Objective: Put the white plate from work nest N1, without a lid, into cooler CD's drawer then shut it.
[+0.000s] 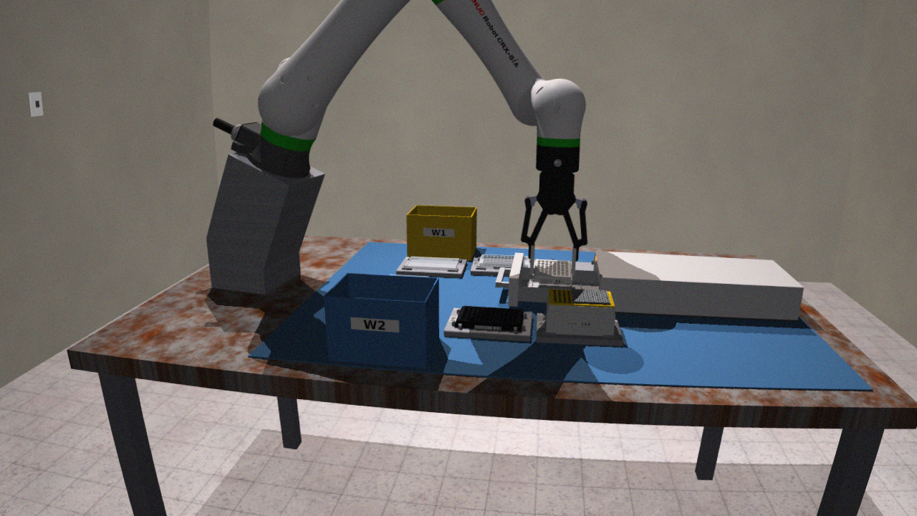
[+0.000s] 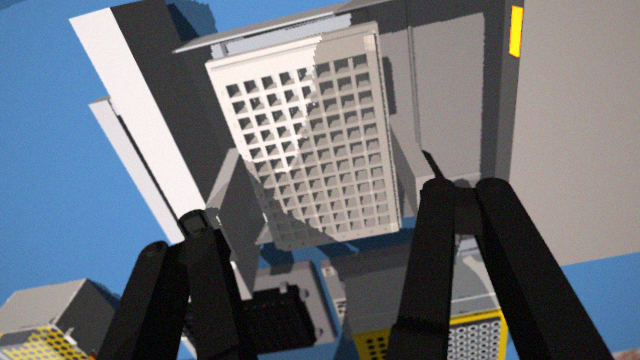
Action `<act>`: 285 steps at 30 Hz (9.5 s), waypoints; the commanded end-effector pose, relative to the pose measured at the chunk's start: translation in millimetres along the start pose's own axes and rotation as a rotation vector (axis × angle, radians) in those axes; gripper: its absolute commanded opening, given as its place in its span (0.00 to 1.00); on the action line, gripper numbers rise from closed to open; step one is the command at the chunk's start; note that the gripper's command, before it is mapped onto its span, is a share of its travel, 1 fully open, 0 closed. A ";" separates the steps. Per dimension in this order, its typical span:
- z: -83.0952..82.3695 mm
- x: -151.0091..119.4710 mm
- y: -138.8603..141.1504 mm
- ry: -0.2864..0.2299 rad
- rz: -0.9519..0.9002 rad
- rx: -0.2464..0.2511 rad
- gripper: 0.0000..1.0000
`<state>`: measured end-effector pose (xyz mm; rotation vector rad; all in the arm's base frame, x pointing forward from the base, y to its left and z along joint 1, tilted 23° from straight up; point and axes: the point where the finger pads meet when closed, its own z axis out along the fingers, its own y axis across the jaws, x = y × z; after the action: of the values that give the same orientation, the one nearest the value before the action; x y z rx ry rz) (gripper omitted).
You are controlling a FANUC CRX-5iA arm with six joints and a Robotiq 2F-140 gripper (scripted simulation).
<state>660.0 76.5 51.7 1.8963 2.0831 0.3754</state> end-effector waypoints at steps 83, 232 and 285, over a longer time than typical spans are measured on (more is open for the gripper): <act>27.5 0.0 0.2 0.000 0.000 0.000 0.00; 38.8 0.0 5.3 0.000 0.000 0.000 0.00; 38.8 0.0 5.3 0.000 0.000 0.000 0.66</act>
<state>679.8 76.6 17.8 1.8963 2.0830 0.3755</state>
